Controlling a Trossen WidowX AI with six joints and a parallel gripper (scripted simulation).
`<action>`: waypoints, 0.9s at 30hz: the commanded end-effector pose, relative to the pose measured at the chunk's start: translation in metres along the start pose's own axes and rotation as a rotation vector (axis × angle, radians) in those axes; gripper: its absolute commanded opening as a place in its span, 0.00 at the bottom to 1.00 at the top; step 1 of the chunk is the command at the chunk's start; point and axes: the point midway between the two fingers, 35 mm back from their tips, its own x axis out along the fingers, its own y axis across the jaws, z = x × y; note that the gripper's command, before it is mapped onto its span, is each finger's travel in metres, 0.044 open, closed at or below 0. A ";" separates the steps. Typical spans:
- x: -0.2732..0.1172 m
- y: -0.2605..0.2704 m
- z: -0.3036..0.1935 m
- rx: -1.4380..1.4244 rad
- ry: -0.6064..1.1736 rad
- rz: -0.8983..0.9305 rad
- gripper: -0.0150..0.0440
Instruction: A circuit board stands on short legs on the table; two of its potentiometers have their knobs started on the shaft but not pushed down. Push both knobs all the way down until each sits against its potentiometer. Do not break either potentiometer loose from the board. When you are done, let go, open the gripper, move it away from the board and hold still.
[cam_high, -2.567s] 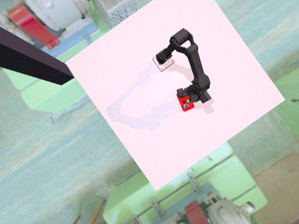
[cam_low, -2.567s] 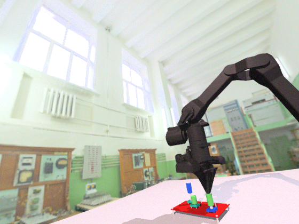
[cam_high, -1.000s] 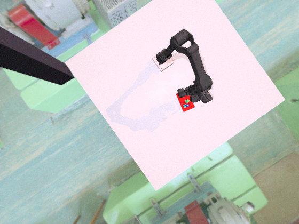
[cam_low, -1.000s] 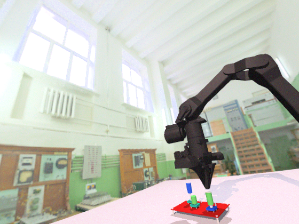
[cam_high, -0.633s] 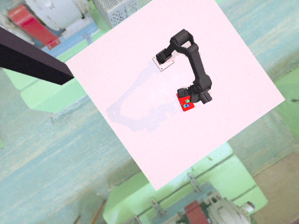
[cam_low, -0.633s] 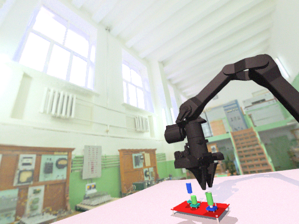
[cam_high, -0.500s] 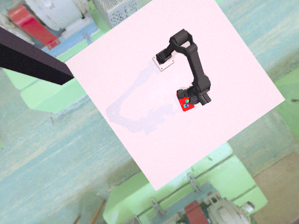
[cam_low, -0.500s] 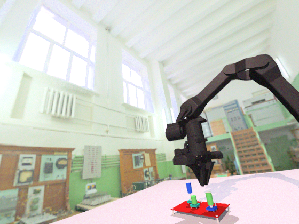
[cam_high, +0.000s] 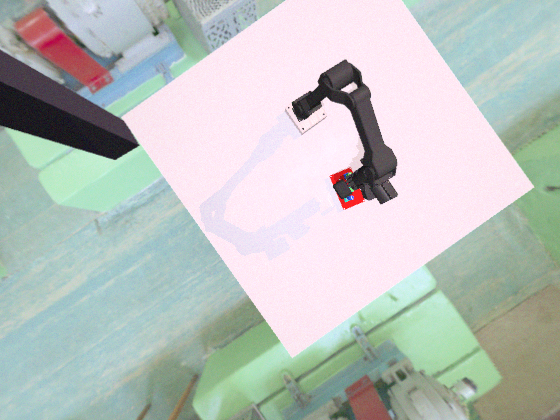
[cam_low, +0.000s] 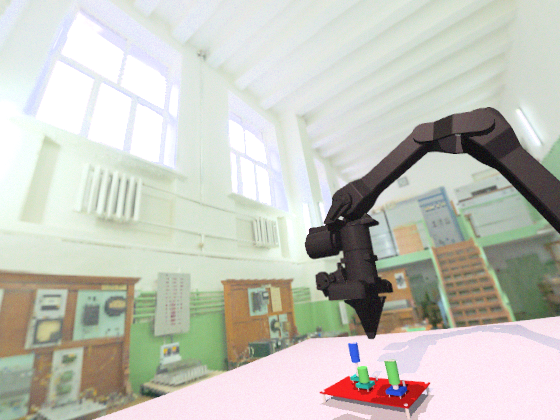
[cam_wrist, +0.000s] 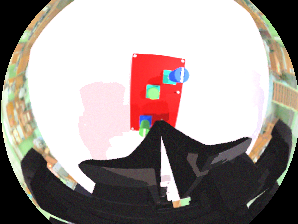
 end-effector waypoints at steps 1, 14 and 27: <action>-0.004 -0.002 0.006 -0.154 -0.002 0.002 0.25; -0.011 -0.008 0.019 -0.606 0.012 0.002 0.25; -0.018 -0.014 0.030 -1.059 0.025 0.008 0.25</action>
